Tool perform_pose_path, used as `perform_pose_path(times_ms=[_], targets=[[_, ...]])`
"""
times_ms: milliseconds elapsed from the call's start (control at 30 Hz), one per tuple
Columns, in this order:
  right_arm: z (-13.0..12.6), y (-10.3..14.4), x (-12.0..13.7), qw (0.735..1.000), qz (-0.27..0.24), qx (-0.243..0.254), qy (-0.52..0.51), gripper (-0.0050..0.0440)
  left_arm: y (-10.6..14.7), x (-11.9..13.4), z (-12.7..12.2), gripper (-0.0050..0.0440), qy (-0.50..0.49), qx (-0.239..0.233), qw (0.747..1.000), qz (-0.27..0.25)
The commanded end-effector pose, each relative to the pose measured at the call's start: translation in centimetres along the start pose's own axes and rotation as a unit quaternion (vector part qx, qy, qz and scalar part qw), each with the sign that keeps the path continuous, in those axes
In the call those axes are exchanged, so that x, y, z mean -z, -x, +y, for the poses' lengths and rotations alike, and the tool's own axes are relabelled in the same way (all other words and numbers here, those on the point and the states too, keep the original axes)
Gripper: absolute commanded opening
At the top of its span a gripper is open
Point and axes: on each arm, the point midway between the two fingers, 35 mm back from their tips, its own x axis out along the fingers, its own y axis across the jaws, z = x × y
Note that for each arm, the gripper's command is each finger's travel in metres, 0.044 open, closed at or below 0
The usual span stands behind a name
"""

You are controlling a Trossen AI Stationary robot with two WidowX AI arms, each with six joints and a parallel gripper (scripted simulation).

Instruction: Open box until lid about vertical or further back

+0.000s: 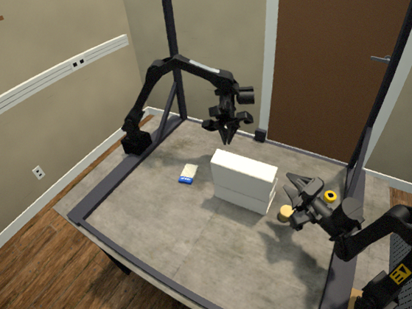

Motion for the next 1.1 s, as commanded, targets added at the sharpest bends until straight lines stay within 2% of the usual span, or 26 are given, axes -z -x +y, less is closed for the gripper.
perform_pose_path(times_ms=[0,133,333,400,533,667,833,900,967,1067], targets=[[1.2,1.1,-1.6,1.000,0.006,-0.013,-0.023,0.0060,-1.0,0.7,-1.9,0.0440,0.006,0.020,1.000,0.005],[-0.1,-0.8,-1.9,0.999,0.025,0.016,-0.013,0.0060,-1.9,1.0,-2.8,0.0440,0.006,0.024,1.000,0.006],[-3.3,-6.1,-5.1,0.986,0.137,0.087,-0.026,0.0060,-3.6,1.7,-5.2,0.0440,0.006,0.028,1.000,0.007],[-3.3,-6.1,-5.1,0.986,0.137,0.087,-0.026,0.0060,-3.6,1.7,-5.2,0.0440,0.006,0.028,1.000,0.007],[-5.3,-8.5,-7.1,0.972,0.211,0.100,-0.041,0.0060,-4.4,2.2,-6.9,0.0440,0.006,0.031,0.999,0.008],[-7.2,-10.2,-9.1,0.955,0.277,0.089,-0.058,0.0060,-5.1,2.7,-8.7,0.0440,0.006,0.034,0.999,0.008],[-9.3,-11.4,-11.4,0.935,0.344,0.047,-0.079,0.0060,-5.7,3.2,-11.1,0.0440,0.005,0.037,0.999,0.009],[-10.1,-11.7,-12.4,0.927,0.364,0.023,-0.086,0.0060,-5.9,3.5,-12.1,0.0440,0.005,0.038,0.999,0.009],[-10.1,-11.7,-12.4,0.927,0.364,0.023,-0.086,0.0060,-5.9,3.5,-12.1,0.0440,0.005,0.038,0.999,0.009],[-11.3,-11.9,-13.8,0.916,0.389,-0.018,-0.095,0.0060,-6.0,3.7,-13.5,0.0440,0.005,0.039,0.999,0.009]])
